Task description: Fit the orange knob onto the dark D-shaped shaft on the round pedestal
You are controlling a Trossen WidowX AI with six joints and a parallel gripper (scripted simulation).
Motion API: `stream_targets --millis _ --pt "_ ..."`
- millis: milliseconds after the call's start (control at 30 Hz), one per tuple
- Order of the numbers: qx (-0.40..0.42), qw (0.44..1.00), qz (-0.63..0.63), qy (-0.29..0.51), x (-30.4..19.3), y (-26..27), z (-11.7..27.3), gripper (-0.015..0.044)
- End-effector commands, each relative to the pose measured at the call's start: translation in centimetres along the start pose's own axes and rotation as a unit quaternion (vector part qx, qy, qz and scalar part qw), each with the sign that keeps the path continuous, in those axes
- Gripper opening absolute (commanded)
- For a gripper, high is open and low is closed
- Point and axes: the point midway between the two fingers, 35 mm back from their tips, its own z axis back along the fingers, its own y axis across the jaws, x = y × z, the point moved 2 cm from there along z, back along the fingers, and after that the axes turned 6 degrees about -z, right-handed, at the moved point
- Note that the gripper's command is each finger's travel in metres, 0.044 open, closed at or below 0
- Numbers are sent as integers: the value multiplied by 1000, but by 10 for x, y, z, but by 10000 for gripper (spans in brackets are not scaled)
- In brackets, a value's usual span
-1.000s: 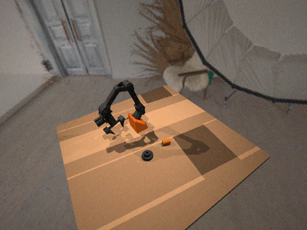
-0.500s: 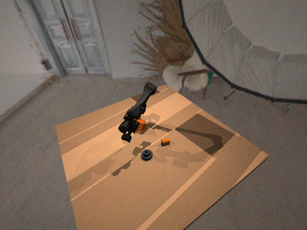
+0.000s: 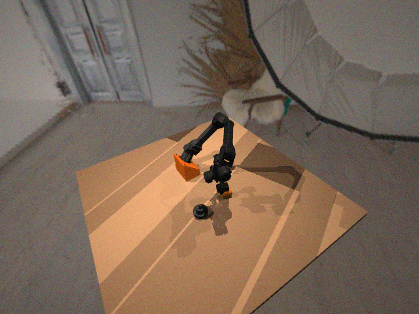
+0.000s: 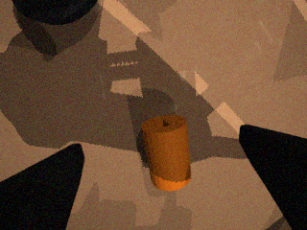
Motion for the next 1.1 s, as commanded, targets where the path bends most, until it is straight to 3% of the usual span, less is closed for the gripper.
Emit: stream_targets --millis 0,1067 --pt "-1 999 30 14 -27 -9 -1 440" --pt "-2 999 30 14 -29 -9 -57 440"
